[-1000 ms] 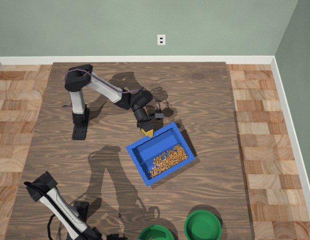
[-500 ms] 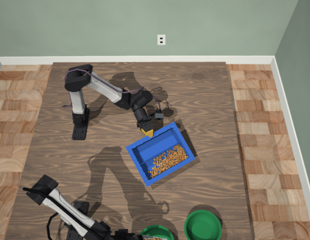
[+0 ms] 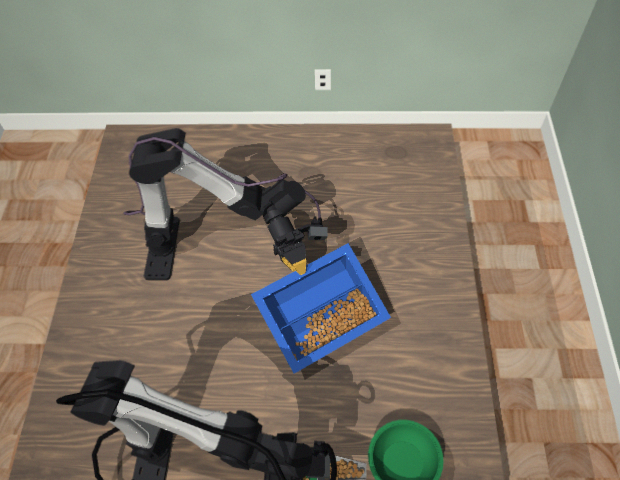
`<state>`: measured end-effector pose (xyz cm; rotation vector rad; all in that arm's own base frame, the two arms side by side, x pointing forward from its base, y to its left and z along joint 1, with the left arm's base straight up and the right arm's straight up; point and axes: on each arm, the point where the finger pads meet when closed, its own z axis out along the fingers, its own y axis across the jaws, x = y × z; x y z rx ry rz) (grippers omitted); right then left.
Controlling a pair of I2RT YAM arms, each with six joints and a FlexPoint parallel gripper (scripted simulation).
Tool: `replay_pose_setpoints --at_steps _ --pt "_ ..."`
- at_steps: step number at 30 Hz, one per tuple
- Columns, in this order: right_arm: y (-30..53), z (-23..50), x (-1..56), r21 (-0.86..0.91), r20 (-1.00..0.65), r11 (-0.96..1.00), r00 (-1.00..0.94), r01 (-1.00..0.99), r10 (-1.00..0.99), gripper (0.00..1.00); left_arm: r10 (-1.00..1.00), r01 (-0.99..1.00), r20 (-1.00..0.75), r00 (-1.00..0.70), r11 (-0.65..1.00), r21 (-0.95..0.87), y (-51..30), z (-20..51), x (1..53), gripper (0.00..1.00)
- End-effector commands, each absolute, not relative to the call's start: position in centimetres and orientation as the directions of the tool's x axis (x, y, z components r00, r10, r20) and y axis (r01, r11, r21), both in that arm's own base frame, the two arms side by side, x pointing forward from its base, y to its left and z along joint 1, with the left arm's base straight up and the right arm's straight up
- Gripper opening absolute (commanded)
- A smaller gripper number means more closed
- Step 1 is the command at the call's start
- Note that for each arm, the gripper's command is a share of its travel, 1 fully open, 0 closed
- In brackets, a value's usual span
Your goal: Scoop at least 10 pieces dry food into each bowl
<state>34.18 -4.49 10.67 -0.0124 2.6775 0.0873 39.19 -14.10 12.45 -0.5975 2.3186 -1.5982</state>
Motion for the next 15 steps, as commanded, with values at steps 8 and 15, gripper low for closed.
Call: replay_pose_setpoints --at_steps 8,15 --pt "-1.6 12.4 41.1 -0.075 -0.526 0.987 -0.847 0.140 0.080 0.00 -0.455 -0.160 -0.003 -0.890 0.319 -0.934 -14.4 12.1 38.8 0.00" --pt "0.3 12.4 43.2 -0.118 -0.555 0.971 -0.825 0.207 0.108 0.00 -0.455 -0.160 -0.003 -0.890 0.319 -0.934 -14.4 12.1 38.8 0.00"
